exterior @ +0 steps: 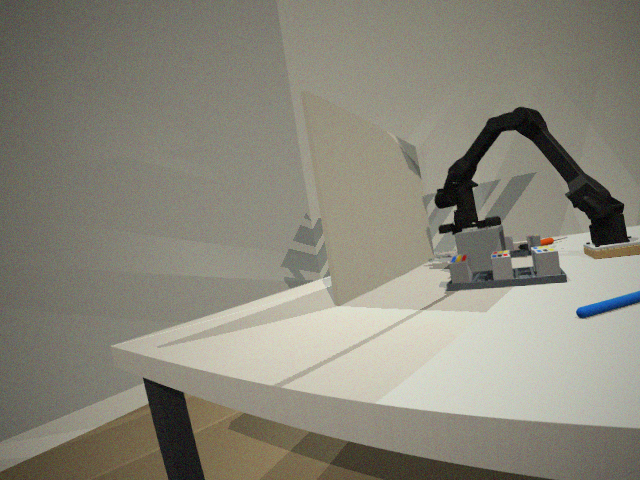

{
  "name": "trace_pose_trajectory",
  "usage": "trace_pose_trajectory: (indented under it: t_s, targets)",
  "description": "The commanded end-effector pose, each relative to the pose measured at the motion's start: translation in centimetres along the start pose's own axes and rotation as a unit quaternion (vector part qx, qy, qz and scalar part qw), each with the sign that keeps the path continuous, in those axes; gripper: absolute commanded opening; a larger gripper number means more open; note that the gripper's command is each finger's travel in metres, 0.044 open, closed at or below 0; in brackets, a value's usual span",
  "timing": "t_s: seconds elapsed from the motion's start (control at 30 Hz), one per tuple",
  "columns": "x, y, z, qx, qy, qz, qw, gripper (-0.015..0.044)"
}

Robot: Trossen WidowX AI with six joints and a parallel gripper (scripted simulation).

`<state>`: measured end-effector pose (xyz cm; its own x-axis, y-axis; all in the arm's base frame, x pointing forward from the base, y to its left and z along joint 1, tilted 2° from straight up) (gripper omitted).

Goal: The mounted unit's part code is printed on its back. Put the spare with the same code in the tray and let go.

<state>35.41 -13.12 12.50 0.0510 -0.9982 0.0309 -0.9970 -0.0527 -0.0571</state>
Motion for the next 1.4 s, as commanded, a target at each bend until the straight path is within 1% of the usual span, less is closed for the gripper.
trace_pose_trajectory:
  t_s: [0.0, 0.3, 0.37, 0.53, 0.6, 1.37]
  targets:
    - [0.0, 0.0, 0.0, 0.000, 0.000, 0.000, 1.000, 0.0210]
    - [0.0, 0.0, 0.0, 0.000, 0.000, 0.000, 1.000, 0.0440]
    - [0.1, -0.2, -1.0, 0.000, 0.000, 0.000, 1.000, 0.0440]
    - [0.1, -0.3, -8.4, -0.001, -0.002, -0.002, 1.000, 0.0440]
    - [0.0, 0.0, -10.5, -0.001, -0.003, -0.003, 1.000, 0.0440]
    - [0.1, -0.1, -10.4, 0.007, 0.003, 0.000, 1.000, 0.0440]
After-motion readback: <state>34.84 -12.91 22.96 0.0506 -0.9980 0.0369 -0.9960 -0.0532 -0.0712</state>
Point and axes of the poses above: the point midway between the two fingers, 35 mm back from their tips, its own z axis out along the fingers, its own y axis across the jaws, x = y × z, the point moved 7 cm from there along -z, back along the fingers, and after that the axes turned 2 degrees about z, right-handed, at the moved point
